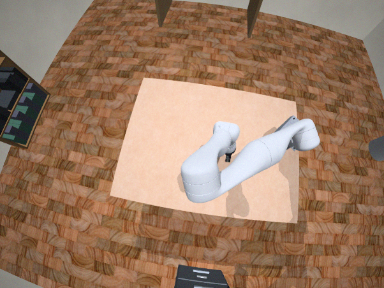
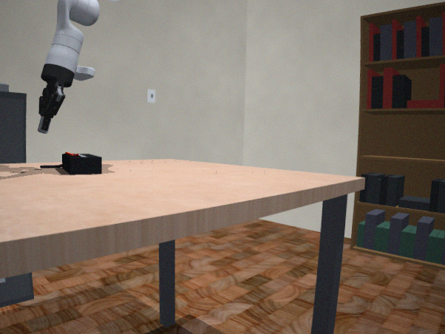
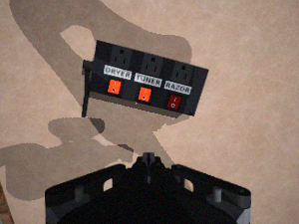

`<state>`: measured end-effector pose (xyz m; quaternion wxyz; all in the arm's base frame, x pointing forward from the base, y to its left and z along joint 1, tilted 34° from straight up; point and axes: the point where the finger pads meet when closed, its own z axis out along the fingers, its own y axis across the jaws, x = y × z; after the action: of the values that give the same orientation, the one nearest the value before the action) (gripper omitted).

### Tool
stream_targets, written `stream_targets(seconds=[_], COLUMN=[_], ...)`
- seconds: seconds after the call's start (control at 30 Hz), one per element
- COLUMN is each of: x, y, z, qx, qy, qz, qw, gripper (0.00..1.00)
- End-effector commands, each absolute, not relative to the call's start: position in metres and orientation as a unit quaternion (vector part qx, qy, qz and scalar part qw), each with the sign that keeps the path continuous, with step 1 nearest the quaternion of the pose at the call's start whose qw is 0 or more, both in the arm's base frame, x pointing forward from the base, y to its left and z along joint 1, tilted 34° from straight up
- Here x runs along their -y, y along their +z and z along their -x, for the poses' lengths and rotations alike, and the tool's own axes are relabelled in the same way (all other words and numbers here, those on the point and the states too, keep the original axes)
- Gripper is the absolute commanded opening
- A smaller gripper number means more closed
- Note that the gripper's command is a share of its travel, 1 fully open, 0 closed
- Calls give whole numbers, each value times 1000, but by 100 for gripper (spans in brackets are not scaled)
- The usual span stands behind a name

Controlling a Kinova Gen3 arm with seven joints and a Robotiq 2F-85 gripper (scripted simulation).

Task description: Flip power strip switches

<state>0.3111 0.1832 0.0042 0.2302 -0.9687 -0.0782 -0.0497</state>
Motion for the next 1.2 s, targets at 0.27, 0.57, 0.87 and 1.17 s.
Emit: stream_targets(seconds=[0.27,0.57,0.87,1.17], x=[-180,-177,-177,-177], y=[12,16,17,17], z=[-310,-308,-308,-308], qx=[78,78,78,78], qy=[-53,-53,-53,-53], qz=[968,968,968,968], qw=[231,231,231,231], gripper=[0,0,0,0])
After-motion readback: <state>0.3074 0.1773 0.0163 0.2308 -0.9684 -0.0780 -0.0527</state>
